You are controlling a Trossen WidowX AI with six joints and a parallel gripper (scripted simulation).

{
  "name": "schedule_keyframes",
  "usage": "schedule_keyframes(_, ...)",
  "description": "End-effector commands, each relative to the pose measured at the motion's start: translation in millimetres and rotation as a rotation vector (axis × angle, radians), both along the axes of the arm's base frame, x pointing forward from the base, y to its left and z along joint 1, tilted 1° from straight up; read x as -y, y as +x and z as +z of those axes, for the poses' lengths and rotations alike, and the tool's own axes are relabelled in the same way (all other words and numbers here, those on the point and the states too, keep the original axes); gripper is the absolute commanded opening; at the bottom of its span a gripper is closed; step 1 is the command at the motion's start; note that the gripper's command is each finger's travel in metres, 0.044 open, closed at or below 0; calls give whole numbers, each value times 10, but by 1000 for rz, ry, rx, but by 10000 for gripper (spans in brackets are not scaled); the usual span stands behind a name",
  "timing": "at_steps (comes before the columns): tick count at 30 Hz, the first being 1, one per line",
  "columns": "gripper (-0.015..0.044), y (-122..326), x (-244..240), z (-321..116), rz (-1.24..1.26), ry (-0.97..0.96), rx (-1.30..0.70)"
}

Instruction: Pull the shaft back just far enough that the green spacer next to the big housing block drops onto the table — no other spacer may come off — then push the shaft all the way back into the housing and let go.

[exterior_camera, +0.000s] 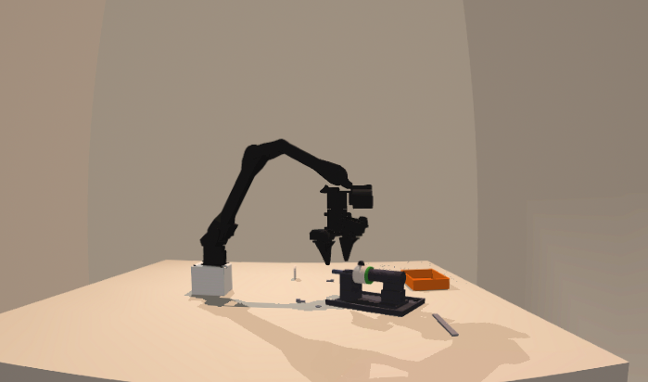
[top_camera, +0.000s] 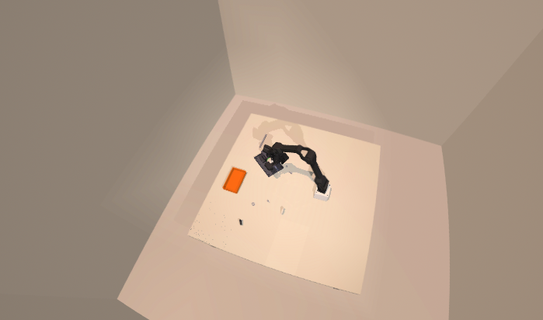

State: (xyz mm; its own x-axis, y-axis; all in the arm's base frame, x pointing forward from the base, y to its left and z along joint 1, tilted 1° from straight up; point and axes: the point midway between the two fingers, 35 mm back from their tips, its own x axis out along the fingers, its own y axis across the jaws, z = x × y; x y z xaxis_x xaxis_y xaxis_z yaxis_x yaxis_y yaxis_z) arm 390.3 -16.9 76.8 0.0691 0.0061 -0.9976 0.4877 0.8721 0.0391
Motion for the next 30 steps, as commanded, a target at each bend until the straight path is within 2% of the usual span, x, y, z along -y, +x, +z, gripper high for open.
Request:
schedule_keyframes(1,440,-3,6,1,4,-4,-2)
schedule_keyframes(15,440,-3,7,-1,20,-8,2)
schedule_keyframes(23,440,55,33,-77,741,-247,130)
schedule_keyframes(30,440,22,-53,-150,1389,-509,118)
